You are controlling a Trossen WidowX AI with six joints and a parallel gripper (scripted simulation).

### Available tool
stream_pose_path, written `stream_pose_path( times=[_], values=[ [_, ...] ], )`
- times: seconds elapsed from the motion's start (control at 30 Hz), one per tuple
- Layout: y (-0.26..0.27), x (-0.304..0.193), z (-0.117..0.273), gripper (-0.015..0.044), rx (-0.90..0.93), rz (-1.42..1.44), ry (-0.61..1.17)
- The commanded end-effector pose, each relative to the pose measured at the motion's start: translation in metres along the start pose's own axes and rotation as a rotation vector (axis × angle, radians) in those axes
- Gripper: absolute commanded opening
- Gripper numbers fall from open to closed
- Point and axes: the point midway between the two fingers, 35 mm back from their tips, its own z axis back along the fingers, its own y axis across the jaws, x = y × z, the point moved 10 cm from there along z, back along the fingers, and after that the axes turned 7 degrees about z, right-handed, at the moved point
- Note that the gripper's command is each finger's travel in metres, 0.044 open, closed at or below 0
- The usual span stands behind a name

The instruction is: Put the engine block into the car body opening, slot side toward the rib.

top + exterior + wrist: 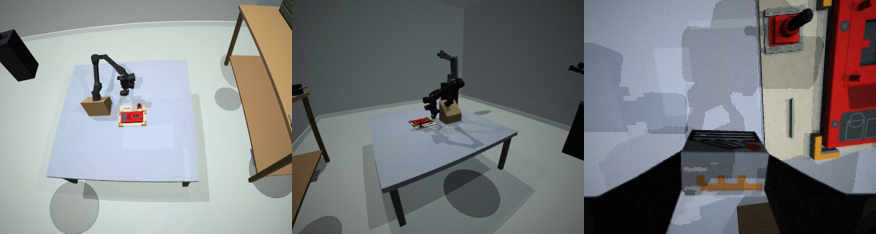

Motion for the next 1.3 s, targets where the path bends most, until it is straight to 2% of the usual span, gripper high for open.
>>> stream_pose_path(
  times=[0.0, 0.17, 0.8, 1.27],
  values=[
    [0.0, -0.004, 0.001, 0.0, -0.004, -0.003, -0.026],
    [0.003, -0.017, -0.001, 0.0, -0.025, -0.002, -0.121],
    [0.012, -0.086, -0.031, 0.0, -0.092, -0.006, -0.685],
    [0.012, -0.093, -0.042, 0.0, -0.1, -0.008, -0.763]
  ],
)
